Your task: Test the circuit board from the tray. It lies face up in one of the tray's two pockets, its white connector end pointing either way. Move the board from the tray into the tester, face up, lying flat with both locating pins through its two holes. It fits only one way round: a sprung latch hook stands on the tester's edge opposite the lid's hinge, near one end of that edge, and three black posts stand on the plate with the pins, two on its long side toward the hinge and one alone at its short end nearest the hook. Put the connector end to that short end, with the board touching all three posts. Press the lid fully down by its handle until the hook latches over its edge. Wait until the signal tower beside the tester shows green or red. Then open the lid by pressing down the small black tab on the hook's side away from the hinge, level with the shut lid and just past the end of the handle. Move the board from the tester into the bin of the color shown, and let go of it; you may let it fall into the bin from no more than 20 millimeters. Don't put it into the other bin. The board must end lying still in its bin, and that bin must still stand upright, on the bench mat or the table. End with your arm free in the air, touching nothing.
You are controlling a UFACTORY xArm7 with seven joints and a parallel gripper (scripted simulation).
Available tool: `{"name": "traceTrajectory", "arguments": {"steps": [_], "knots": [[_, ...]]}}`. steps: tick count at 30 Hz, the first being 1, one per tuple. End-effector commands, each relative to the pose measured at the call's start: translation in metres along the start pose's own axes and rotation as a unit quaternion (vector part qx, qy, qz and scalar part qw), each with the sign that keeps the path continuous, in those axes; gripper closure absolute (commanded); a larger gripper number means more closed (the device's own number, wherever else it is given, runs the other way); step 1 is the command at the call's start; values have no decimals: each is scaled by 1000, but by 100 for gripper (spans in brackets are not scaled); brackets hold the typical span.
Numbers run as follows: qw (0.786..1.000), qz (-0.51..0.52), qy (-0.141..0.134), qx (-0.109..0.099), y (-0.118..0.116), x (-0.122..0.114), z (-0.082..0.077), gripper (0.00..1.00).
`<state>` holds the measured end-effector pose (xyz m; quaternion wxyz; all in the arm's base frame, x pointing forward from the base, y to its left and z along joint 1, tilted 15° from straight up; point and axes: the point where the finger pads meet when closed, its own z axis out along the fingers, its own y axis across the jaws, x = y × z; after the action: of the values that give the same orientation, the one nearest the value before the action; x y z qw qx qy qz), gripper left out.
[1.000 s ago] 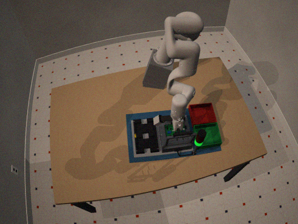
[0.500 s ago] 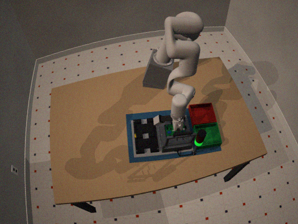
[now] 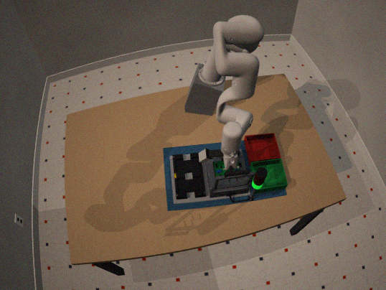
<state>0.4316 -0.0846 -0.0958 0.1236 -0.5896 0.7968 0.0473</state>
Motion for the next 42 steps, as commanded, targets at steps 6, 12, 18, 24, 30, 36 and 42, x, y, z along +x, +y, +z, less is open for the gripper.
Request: {"name": "traceTrajectory", "arguments": {"steps": [6, 12, 18, 24, 30, 36, 42], "knots": [[1000, 0, 0, 2, -1, 0, -1, 21], [1000, 0, 0, 2, -1, 0, -1, 21], [1000, 0, 0, 2, -1, 0, -1, 21], [1000, 0, 0, 2, -1, 0, -1, 21], [1000, 0, 0, 2, -1, 0, -3, 21], [1000, 0, 0, 2, -1, 0, -5, 21], [1000, 0, 0, 2, -1, 0, -5, 21]]}}
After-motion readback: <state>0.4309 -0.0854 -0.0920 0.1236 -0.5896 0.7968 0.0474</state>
